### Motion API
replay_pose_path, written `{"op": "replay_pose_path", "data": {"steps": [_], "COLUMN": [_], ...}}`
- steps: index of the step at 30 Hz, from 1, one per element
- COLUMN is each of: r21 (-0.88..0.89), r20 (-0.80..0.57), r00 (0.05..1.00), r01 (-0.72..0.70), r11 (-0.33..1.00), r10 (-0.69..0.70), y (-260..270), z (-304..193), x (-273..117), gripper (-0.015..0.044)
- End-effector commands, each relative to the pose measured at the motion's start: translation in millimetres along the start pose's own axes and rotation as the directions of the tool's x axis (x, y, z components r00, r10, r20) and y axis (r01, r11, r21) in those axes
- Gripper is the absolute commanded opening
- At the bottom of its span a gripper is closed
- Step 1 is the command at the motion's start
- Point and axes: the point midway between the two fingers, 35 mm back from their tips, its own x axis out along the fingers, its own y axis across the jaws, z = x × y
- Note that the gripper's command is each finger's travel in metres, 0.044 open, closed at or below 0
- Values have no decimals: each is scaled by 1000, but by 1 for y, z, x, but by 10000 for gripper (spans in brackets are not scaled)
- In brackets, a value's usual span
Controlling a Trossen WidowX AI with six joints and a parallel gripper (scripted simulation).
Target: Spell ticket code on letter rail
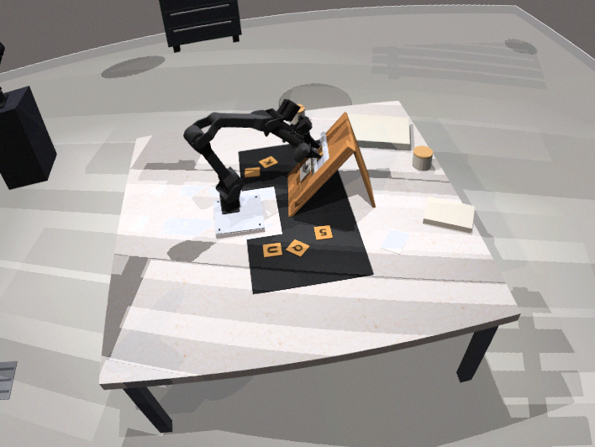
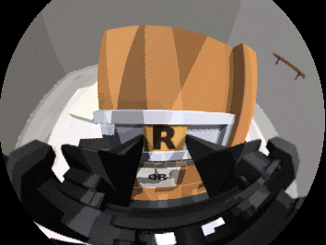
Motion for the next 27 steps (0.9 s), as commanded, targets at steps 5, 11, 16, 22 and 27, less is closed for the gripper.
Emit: {"op": "replay_pose_path", "data": {"steps": [5,11,16,22,27], "r21": [2,2,2,1,1], "r20": [10,10,10,10,10], "r00": [1000,1000,1000,1000,1000], "r01": [-5,-4,-4,-4,-4], "r11": [1000,1000,1000,1000,1000], "r10": [5,4,4,4,4], "y": [-6,-9,-12,-15,-18], "z": [2,2,2,2,2], "x": [-2,-2,-2,-2,-2], "gripper": [0,0,0,0,0]}}
